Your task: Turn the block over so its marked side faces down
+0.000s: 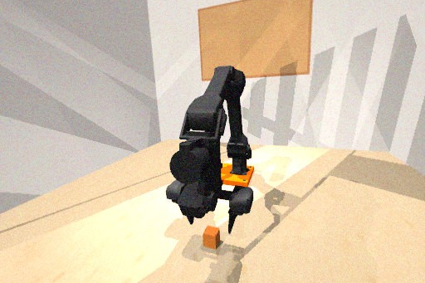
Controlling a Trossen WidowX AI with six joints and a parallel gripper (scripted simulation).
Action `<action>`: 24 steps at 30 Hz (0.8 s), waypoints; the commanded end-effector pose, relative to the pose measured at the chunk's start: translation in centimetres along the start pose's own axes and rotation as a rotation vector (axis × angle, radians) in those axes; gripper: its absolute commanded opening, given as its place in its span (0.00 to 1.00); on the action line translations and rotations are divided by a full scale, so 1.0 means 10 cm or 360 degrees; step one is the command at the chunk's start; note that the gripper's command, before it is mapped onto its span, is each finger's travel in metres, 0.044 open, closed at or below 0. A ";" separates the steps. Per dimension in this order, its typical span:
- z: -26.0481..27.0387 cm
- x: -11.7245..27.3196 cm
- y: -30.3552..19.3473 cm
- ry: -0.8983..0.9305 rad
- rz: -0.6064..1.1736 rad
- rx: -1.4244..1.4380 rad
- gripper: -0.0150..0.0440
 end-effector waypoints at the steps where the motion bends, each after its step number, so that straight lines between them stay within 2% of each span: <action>1: 0.00 -0.12 -0.01 0.0010 0.0023 -0.0001 1.00; 14: 0.01 -0.28 -0.02 0.0011 0.0023 -0.0002 1.00; 24: 0.01 -0.28 -0.02 0.0011 0.0023 -0.0002 0.56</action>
Point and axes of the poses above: the point midway between the two fingers, 35 mm back from their tips, its own x axis back along the fingers, its own z axis across the jaws, y = z × x, the point moved 10 cm from there along x, back along the fingers, and after that the axes turned 9 degrees about x, right-handed, at the moved point
